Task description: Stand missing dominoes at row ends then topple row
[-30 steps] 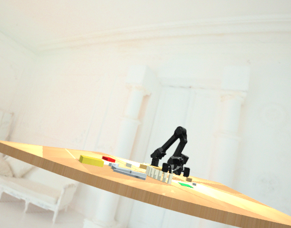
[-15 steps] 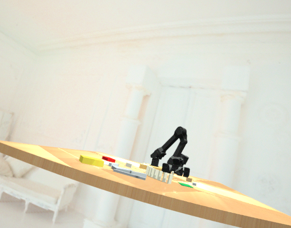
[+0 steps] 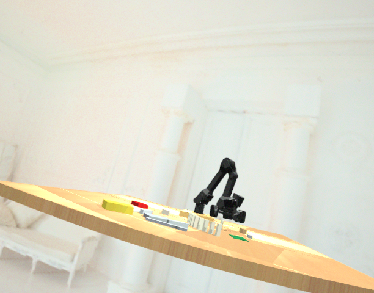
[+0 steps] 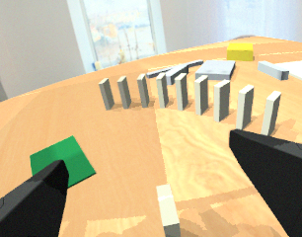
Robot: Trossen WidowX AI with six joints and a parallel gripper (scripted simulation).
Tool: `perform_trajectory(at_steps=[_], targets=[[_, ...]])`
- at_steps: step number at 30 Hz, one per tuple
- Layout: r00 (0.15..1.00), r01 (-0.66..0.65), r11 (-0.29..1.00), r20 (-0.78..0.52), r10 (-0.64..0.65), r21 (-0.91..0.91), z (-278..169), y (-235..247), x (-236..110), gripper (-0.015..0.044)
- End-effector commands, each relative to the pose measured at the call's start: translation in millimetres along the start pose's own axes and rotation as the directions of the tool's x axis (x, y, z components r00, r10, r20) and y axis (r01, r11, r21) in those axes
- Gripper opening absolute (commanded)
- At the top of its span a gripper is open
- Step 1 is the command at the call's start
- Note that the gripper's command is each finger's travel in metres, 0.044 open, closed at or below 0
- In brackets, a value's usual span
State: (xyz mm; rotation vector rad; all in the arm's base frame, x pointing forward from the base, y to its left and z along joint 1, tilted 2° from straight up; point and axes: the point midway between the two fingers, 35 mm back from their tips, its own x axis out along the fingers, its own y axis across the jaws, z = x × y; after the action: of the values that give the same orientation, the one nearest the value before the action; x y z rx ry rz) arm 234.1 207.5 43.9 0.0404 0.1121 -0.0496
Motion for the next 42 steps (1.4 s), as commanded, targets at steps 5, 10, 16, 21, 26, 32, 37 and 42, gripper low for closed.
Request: perform_trajectory(at_steps=[5,10,16,21,26,32,37,42], targets=[[1.0,-0.001,1.0,-0.005,0.001,-0.015,23.3,-1.3,-3.4,0.044],[0.983,-0.12,0.925,-0.171,0.06,-0.36,8.2,35.0,26.5,0.044],[0.882,-0.392,0.658,-0.466,0.07,-0.644,-3.1,56.8,56.5,0.044],[0.748,-0.613,0.447,-0.661,0.063,-0.652,5.8,58.7,66.9,0.044],[0.633,-0.745,0.317,-0.772,0.058,-0.587,18.6,53.9,66.8,0.044],[0.472,-0.868,0.188,-0.882,0.021,-0.46,32.4,37.4,53.9,0.044],[0.318,-0.943,0.102,-0.948,-0.003,-0.317,49.6,21.4,36.9,0.044],[0.23,-0.97,0.069,-0.973,-0.031,-0.231,57.3,10.0,23.8,0.044]])
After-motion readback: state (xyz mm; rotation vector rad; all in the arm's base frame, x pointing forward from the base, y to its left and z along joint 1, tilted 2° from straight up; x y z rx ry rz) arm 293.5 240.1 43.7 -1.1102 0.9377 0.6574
